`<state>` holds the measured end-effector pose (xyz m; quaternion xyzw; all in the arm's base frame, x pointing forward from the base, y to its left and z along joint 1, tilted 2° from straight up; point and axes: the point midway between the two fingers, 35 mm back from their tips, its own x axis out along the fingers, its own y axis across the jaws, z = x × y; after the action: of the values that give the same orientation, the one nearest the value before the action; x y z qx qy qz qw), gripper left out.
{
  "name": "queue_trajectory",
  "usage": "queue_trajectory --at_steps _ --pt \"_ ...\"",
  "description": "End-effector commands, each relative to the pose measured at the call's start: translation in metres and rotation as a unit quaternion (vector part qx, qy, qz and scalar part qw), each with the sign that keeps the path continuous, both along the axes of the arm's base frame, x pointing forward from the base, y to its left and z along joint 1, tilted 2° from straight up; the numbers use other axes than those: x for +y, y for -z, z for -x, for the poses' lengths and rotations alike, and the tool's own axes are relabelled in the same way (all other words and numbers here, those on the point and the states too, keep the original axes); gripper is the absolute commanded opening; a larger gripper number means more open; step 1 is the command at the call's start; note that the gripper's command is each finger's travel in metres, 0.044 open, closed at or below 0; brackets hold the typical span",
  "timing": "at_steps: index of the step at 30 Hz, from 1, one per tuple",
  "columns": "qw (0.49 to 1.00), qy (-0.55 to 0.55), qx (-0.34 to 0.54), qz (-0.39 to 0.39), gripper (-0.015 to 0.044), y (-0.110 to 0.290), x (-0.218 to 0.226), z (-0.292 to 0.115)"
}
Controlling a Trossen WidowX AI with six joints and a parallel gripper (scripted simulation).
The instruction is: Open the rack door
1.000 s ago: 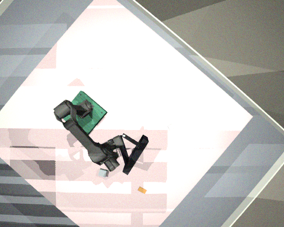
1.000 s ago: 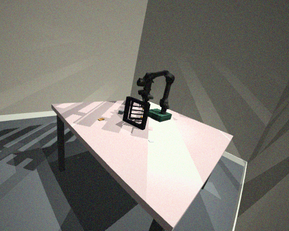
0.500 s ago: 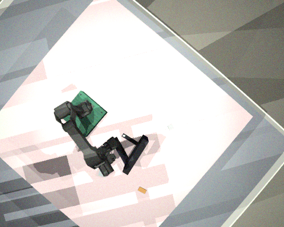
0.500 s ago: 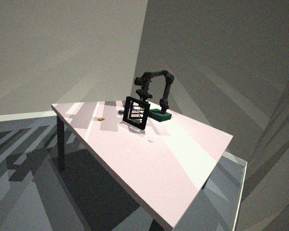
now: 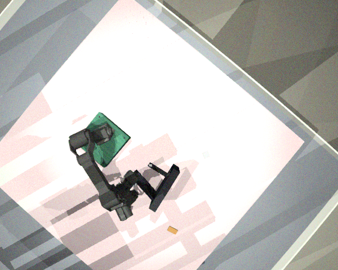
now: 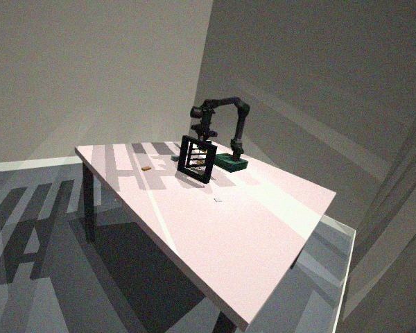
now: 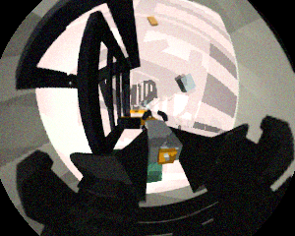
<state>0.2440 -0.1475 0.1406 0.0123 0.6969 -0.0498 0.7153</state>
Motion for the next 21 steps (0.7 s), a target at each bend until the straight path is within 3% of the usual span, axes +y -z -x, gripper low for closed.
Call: queue_trajectory --at_steps 1,21 --pt "0.999 -0.040 0.002 0.000 0.0020 -0.001 -0.008 -0.002" --pt "0.988 -0.154 0.008 0.004 0.0020 -0.003 -0.040 -0.012"
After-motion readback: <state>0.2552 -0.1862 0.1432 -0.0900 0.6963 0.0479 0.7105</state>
